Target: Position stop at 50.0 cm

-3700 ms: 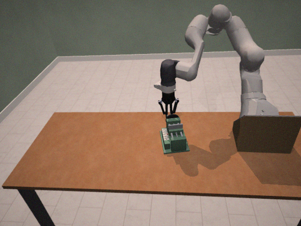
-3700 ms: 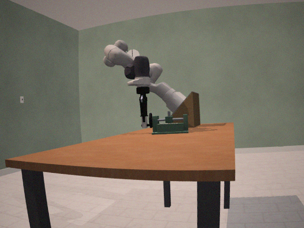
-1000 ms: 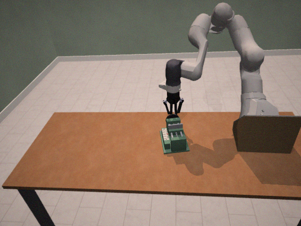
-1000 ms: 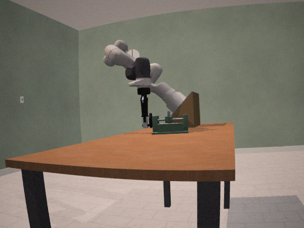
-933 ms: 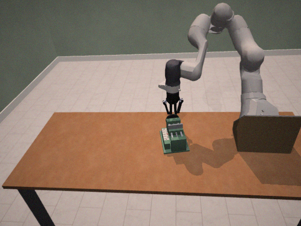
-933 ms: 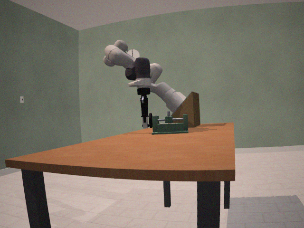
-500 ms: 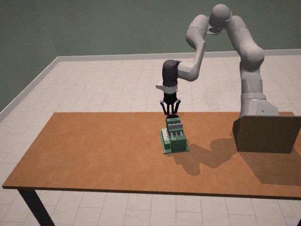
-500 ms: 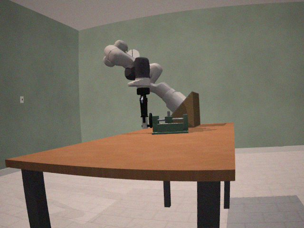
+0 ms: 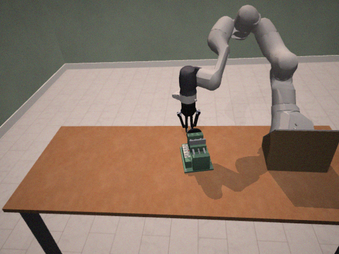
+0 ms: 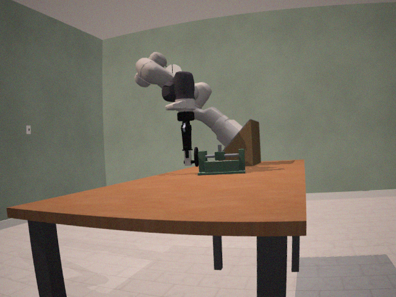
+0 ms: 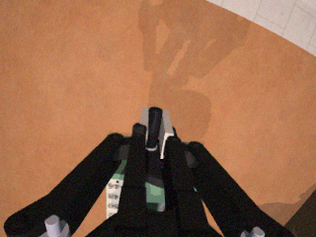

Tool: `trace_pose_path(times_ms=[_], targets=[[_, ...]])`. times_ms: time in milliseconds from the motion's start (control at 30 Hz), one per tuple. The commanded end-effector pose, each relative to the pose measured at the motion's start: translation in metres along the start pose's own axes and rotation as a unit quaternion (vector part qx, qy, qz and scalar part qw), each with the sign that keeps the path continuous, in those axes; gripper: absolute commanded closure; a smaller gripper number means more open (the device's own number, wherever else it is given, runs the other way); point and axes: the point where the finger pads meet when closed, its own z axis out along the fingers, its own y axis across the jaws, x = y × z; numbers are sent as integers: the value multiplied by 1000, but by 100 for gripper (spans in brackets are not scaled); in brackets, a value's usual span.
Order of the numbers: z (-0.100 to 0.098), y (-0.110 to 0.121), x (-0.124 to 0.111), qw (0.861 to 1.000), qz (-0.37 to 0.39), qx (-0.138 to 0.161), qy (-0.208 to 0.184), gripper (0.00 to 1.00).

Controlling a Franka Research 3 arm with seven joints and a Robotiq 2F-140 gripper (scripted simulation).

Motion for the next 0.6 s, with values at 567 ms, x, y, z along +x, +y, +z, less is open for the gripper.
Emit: trace_pose_path(times_ms=[567], targets=[[-40, 2, 0, 1000, -5, 2, 0, 96]])
